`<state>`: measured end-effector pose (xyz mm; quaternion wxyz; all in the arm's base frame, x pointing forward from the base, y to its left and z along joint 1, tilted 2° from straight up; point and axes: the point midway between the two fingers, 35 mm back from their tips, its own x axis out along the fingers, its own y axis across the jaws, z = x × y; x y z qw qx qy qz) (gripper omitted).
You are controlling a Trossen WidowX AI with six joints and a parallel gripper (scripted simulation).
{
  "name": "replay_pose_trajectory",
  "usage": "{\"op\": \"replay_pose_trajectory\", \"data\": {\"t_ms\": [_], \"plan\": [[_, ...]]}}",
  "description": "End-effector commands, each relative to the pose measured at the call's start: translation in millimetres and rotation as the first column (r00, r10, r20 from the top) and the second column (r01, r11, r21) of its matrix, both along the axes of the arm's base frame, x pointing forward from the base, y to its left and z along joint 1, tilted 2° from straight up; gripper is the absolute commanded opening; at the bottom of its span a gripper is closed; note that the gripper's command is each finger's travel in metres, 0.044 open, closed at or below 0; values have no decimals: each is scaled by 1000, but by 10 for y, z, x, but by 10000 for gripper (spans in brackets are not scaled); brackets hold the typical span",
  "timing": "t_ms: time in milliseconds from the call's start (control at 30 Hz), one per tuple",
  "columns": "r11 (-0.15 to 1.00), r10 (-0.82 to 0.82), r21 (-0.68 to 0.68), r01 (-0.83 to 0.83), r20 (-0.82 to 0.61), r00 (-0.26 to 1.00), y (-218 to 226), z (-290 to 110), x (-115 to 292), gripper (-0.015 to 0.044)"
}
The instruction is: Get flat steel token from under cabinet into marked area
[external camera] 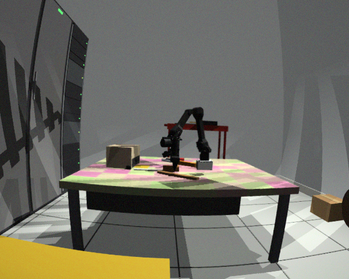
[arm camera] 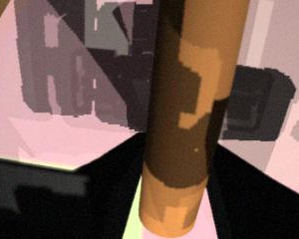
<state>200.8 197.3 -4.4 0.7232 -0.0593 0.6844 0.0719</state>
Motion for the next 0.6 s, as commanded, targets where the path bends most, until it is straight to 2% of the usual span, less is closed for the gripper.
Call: {"op": "replay_pose_trajectory", "data": {"t_ms": [0,567], "plan": [[999,-43,3,43,1,999,3,6,6,0],[984,-176,10,176,-3,984,3,6,6,0]]}}
